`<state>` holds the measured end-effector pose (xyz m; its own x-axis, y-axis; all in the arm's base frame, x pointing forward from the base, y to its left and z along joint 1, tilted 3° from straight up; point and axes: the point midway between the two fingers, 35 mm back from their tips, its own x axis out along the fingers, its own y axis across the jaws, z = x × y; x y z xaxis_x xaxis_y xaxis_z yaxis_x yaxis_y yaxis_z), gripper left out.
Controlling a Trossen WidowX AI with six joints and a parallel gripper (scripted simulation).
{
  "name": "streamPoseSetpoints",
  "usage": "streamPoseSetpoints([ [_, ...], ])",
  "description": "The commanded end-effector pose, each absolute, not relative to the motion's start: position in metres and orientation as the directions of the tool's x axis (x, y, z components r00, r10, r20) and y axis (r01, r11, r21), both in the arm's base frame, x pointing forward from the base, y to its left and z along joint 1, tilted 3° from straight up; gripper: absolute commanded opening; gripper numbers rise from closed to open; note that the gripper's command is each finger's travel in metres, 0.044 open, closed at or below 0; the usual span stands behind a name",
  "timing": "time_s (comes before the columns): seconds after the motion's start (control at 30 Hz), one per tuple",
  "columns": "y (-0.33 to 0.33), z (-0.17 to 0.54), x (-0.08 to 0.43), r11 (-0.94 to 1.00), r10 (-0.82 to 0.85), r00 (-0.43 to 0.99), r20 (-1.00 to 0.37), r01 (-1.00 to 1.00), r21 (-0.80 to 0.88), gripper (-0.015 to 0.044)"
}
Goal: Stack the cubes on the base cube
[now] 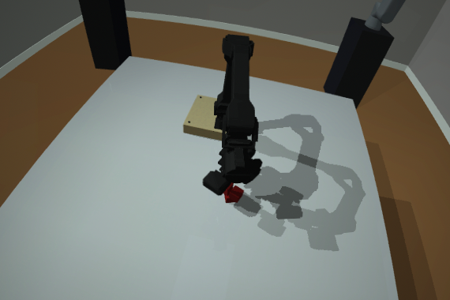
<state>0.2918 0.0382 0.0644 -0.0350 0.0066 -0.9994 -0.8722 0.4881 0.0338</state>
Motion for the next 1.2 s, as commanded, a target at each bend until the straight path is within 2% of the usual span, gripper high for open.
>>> streamPoseSetpoints([
  [0.0,0.038,0.072,0.294,0.487,0.009,-0.020,-1.000,-0.873,0.021,0.0205],
  [1.17,0.038,0.100,0.295,0.487,0.009,-0.019,-1.000,-0.873,0.021,0.0205],
])
